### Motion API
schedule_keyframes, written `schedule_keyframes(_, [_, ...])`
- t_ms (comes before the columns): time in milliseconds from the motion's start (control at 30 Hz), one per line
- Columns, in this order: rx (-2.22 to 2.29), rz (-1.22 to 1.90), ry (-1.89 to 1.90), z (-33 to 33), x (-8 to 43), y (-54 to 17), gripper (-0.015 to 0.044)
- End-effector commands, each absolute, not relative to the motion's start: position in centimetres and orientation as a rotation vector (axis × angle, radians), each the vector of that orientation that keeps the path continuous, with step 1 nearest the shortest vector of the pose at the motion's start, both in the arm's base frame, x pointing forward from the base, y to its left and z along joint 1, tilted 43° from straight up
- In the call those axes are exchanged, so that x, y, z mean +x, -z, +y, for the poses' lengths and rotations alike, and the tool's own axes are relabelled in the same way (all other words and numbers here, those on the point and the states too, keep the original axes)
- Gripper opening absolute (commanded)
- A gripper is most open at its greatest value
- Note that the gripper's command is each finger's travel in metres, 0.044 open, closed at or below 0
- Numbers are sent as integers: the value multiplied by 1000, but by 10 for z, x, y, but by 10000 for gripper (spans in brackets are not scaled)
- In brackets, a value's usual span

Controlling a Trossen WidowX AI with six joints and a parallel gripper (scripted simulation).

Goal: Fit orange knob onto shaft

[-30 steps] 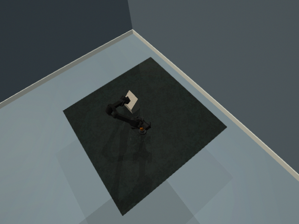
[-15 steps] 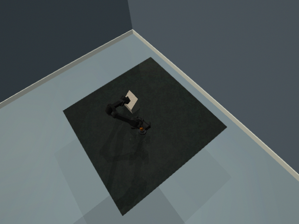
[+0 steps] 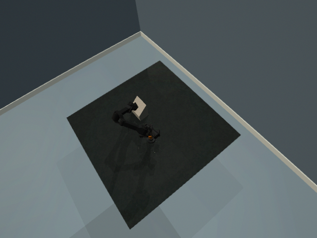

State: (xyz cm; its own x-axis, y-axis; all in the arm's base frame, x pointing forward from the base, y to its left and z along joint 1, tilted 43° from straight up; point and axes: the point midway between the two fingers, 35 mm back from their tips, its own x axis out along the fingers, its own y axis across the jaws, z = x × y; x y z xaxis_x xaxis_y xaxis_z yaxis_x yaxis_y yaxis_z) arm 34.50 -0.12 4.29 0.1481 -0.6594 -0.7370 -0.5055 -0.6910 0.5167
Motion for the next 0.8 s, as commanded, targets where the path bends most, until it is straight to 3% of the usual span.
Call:
schedule_keyframes(0, [2268, -1154, 1575, -1, 347, -43, 0])
schedule_keyframes(767, [2134, -940, 1612, -5, 345, -45, 0])
